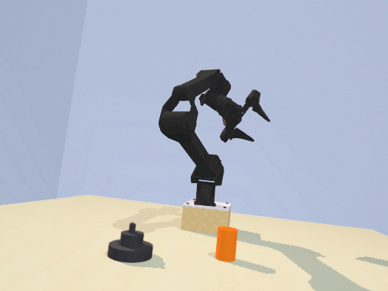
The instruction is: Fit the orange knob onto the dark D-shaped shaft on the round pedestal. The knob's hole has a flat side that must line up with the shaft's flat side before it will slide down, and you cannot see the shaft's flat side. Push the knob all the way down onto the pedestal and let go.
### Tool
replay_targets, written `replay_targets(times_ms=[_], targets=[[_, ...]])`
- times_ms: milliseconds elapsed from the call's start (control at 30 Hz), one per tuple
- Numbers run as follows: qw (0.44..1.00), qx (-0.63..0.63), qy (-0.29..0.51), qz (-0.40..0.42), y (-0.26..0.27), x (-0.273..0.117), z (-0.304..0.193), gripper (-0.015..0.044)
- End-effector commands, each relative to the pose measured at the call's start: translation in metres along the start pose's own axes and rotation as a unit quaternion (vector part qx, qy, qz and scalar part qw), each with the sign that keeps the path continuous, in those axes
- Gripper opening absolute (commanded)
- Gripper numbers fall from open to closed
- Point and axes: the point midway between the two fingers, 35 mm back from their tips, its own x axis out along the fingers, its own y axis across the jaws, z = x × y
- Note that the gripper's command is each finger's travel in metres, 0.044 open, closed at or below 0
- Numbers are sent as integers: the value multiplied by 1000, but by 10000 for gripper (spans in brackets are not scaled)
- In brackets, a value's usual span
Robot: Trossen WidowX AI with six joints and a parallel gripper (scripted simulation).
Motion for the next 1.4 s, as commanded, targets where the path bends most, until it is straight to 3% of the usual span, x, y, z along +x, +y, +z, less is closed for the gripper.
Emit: replay_targets(times_ms=[0, 333, 733, 1100, 1367], targets=[[1000, 0, 0, 0, 0, 0, 0, 426], [977, -134, -166, -18, 9, 20, 16, 440], [898, -239, -334, -160, 30, 54, 71, 440], [829, -256, -382, -319, 44, 59, 156, 440], [810, -234, -351, -408, 42, 47, 217, 440]])
